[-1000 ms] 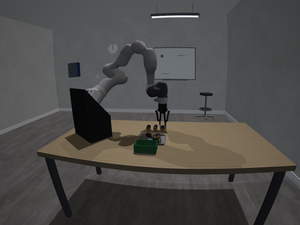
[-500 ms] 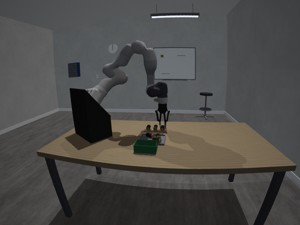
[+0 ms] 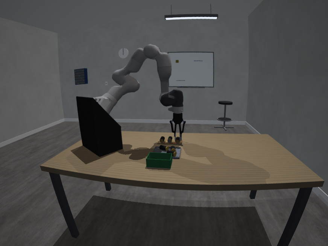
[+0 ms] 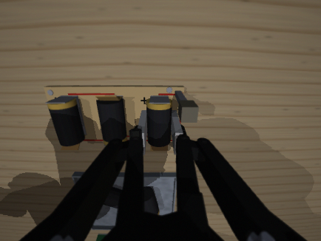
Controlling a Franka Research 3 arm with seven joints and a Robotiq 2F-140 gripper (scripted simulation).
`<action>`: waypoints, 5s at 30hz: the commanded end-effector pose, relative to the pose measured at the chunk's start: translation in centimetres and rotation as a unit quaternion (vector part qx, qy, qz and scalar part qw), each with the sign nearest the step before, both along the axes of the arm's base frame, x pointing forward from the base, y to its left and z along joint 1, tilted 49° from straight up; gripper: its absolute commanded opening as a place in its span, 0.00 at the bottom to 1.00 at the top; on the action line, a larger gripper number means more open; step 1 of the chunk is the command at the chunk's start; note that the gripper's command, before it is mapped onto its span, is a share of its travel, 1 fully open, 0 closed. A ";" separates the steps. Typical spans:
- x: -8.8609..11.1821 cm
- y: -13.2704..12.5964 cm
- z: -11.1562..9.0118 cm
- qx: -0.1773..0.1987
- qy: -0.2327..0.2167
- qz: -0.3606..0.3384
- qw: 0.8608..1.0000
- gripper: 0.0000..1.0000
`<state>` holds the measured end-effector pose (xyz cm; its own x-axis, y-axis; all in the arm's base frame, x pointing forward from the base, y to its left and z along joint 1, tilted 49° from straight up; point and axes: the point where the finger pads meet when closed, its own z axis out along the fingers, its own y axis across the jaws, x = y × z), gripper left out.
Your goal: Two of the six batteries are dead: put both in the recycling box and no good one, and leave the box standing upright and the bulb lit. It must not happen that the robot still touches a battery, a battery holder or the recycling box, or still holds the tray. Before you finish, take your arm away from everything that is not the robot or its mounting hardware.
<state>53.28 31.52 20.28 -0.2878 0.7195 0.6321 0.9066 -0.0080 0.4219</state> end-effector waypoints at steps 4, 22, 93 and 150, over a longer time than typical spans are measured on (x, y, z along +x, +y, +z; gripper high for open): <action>-0.4 -1.1 0.9 0.000 0.002 -0.002 1.000 0.16; -1.5 -3.4 3.0 0.000 0.002 -0.002 1.000 0.16; -6.7 -23.6 -11.8 -0.002 -0.003 0.002 1.000 0.16; -5.1 -21.3 -19.5 -0.001 -0.001 0.000 1.000 0.16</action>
